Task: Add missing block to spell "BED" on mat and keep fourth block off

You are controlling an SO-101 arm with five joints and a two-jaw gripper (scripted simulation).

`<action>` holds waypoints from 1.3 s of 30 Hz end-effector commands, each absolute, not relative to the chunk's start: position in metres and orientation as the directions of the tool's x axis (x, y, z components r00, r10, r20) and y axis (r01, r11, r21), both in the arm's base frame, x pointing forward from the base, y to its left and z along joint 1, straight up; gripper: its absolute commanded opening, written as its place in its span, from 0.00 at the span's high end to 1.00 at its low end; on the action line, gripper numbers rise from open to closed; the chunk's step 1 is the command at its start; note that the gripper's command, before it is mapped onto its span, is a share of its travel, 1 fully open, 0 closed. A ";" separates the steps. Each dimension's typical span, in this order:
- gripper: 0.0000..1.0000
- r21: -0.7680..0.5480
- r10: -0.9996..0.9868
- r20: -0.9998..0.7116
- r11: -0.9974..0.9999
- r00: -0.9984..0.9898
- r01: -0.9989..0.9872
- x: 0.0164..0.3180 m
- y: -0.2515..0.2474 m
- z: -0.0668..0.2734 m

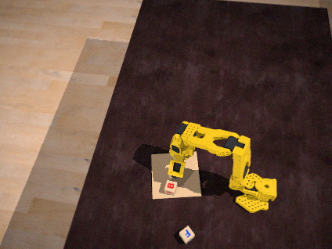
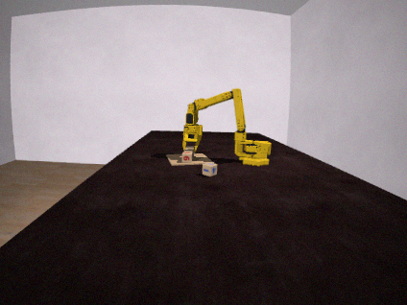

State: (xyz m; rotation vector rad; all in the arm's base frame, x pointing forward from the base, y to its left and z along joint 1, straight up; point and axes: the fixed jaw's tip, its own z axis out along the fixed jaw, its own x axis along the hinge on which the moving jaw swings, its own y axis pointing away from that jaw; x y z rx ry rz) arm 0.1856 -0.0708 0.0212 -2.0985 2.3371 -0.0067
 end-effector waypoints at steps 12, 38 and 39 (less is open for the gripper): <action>0.84 -0.111 -0.994 0.028 0.105 -0.109 -0.988 0.199 -0.076 0.037; 0.69 -0.111 -0.994 0.028 0.105 -0.109 -0.988 0.199 -0.076 0.037; 0.68 -0.111 -0.994 0.028 0.105 -0.109 -0.988 0.199 -0.076 0.037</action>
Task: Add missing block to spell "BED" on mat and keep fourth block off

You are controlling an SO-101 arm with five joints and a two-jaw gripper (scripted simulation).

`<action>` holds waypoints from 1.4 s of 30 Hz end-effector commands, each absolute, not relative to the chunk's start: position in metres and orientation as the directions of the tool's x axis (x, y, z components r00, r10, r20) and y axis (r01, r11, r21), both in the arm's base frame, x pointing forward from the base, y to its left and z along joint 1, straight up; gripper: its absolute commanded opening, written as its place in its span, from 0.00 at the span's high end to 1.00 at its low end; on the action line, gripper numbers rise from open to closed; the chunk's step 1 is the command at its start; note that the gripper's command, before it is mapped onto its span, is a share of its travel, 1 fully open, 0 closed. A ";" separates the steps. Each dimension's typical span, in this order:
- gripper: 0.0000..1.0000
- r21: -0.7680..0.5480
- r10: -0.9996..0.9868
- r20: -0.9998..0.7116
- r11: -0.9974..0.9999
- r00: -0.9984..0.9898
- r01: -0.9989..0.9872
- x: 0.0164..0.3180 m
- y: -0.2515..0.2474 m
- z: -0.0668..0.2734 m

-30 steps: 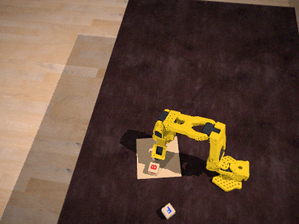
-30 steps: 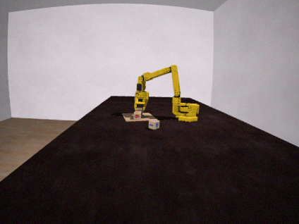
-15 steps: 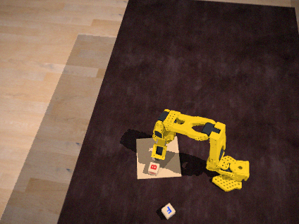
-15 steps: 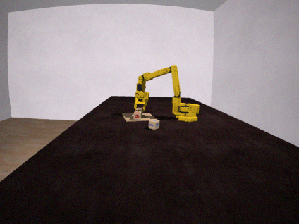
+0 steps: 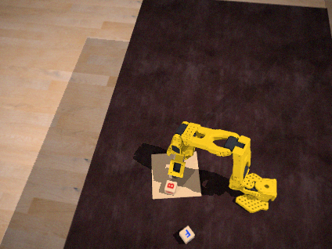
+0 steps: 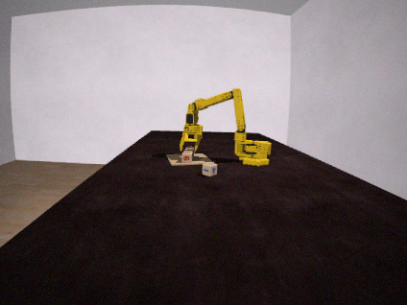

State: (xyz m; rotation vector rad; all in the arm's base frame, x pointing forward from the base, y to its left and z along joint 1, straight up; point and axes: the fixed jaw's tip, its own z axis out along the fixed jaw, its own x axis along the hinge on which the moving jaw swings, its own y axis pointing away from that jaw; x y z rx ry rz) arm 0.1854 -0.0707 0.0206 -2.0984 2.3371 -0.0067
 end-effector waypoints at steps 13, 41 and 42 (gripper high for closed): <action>0.64 -0.111 -0.994 0.028 0.105 -0.109 -0.988 0.199 -0.076 0.037; 0.64 -0.111 -0.994 0.028 0.105 -0.109 -0.988 0.193 -0.074 0.097; 0.64 -0.111 -0.994 0.028 0.105 -0.109 -0.988 0.193 -0.074 0.097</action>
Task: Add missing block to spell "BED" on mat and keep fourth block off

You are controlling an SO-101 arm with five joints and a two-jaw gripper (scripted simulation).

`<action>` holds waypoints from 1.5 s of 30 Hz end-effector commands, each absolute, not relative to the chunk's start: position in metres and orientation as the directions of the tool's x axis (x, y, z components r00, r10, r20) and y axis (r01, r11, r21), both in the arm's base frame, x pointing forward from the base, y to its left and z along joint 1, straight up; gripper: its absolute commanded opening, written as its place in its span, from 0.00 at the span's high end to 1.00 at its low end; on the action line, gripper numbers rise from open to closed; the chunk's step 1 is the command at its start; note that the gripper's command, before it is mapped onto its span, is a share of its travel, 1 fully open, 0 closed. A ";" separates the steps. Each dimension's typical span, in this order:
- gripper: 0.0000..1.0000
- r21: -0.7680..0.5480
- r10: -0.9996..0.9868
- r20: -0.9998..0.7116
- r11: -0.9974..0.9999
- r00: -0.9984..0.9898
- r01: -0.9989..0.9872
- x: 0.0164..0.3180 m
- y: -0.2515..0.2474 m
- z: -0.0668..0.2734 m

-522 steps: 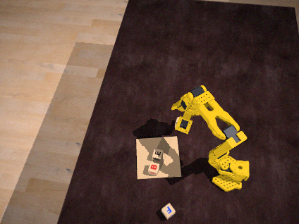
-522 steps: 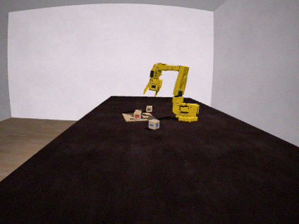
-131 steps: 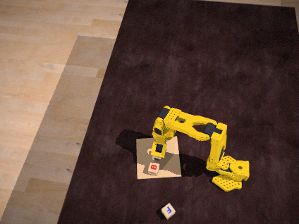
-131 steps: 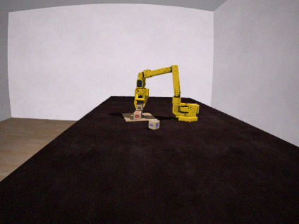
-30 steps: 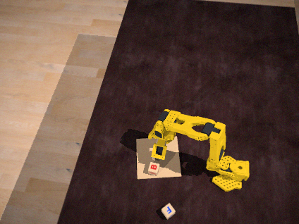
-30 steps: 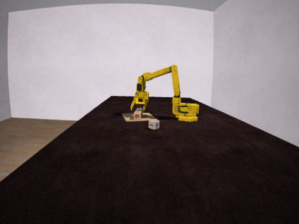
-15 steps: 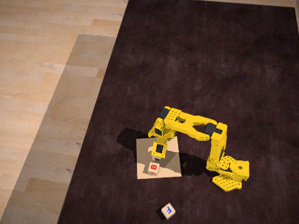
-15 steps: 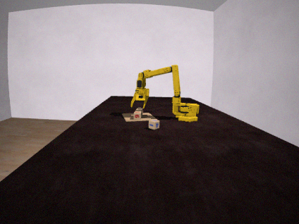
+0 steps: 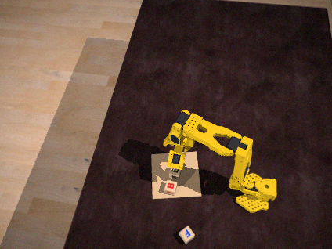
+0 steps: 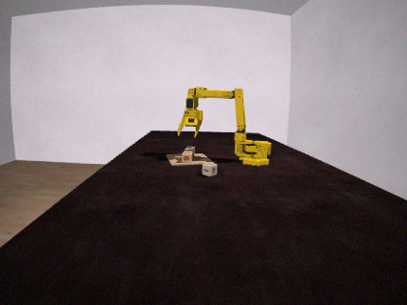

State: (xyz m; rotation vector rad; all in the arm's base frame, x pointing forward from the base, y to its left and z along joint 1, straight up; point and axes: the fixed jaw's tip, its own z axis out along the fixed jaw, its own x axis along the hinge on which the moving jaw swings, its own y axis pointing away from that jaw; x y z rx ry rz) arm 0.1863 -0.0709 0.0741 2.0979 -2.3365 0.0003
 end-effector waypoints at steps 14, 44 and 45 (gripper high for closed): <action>0.64 -0.111 -0.994 0.028 0.105 -0.109 -0.988 0.193 -0.074 0.097; 0.64 -0.164 -0.953 0.001 0.299 -0.303 -0.940 0.187 -0.061 0.108; 0.64 -0.170 -0.945 -0.004 0.322 -0.326 -0.931 0.187 -0.060 0.109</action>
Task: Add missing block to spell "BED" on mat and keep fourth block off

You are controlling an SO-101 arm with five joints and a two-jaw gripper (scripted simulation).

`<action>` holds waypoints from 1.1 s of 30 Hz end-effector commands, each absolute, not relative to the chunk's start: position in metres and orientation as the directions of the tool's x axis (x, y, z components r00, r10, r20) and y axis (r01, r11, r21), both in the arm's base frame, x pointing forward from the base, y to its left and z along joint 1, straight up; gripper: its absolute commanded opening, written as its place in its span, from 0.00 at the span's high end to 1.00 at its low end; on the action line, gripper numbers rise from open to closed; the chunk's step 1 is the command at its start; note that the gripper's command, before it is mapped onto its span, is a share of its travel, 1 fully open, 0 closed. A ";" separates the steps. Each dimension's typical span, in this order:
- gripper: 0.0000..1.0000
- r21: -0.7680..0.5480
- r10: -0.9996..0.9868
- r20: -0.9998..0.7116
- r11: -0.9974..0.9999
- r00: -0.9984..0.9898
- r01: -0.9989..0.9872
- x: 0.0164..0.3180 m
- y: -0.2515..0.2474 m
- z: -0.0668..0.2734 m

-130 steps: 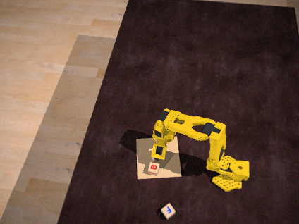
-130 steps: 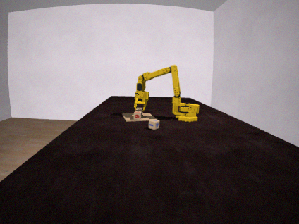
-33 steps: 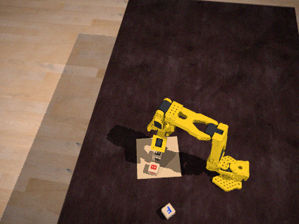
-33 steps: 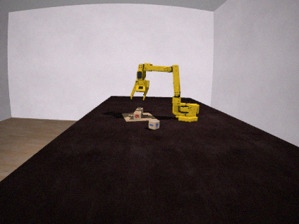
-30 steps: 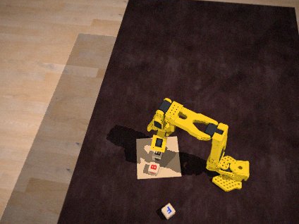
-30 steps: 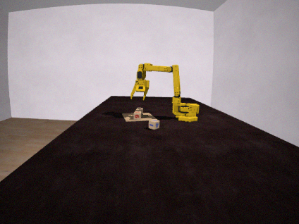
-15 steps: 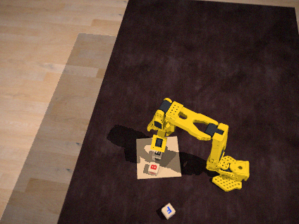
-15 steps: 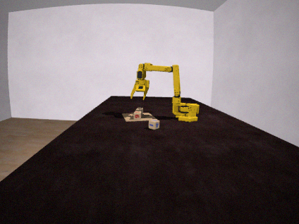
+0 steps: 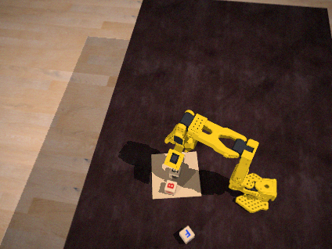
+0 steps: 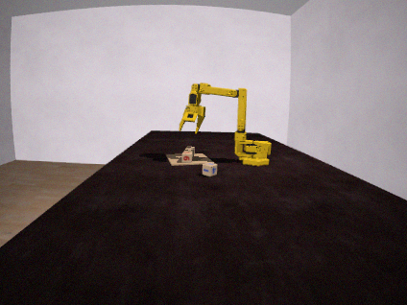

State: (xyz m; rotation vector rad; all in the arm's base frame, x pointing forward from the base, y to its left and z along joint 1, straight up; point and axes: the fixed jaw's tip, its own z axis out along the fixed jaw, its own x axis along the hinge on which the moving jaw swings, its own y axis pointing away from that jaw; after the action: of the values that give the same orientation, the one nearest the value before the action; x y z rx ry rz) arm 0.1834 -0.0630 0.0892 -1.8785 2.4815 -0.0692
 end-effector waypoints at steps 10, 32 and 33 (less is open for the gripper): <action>0.64 -0.218 -0.844 -0.070 0.533 -0.532 -0.817 0.179 -0.045 0.120; 0.64 -0.162 -0.315 -0.358 0.948 -0.879 -0.273 0.152 -0.010 0.136; 0.64 -0.152 -0.288 -0.369 0.957 -0.884 -0.248 0.151 -0.009 0.136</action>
State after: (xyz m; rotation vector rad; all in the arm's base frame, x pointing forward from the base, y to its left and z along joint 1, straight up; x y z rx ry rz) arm 0.1509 -0.0132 0.1244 -0.5154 2.7906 -0.1412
